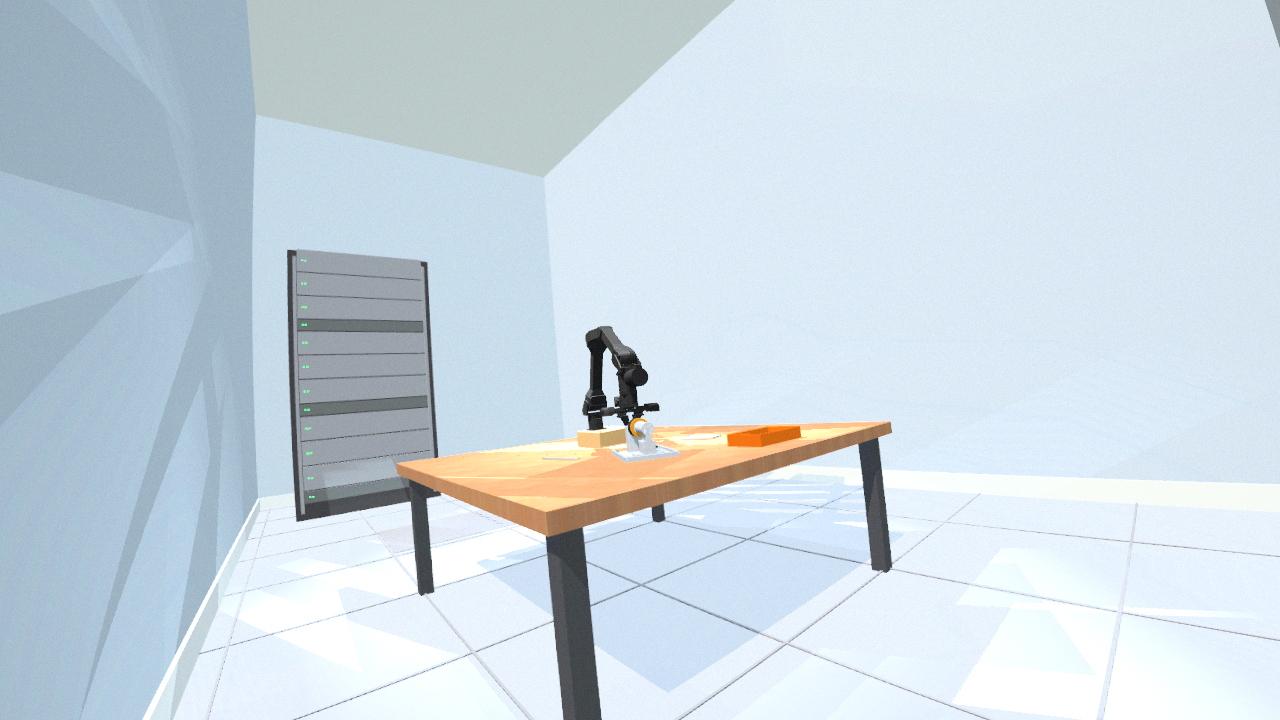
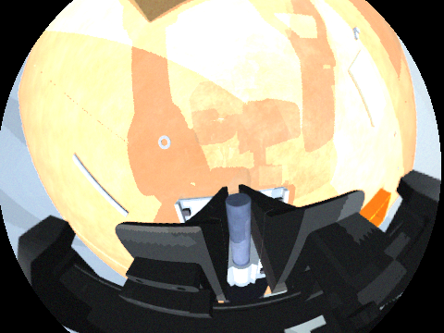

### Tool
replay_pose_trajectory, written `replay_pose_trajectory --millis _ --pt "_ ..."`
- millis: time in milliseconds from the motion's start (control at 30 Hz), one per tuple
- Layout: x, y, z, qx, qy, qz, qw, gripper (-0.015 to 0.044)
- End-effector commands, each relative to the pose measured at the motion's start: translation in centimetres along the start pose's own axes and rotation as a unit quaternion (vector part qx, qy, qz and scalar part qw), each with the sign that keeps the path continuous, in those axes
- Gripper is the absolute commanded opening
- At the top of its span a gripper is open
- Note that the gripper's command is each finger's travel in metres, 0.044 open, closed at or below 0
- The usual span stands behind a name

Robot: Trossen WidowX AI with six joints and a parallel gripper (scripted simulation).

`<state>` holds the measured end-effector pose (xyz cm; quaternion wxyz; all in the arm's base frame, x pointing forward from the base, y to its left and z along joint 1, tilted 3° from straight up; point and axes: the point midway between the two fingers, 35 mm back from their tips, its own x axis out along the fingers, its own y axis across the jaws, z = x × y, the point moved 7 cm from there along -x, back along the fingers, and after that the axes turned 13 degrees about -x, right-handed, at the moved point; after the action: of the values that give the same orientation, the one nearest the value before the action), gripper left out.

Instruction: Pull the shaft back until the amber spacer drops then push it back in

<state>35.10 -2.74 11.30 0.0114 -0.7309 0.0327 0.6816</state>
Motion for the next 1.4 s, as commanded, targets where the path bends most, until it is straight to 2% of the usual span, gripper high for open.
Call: replay_pose_trajectory --millis 0,1367 --pt "-0.07 -0.05 0.18 0.001 -0.001 -0.001 1.0 0.0" --pt "-0.07 -0.16 0.62 0.001 -0.002 -0.001 1.0 0.0"
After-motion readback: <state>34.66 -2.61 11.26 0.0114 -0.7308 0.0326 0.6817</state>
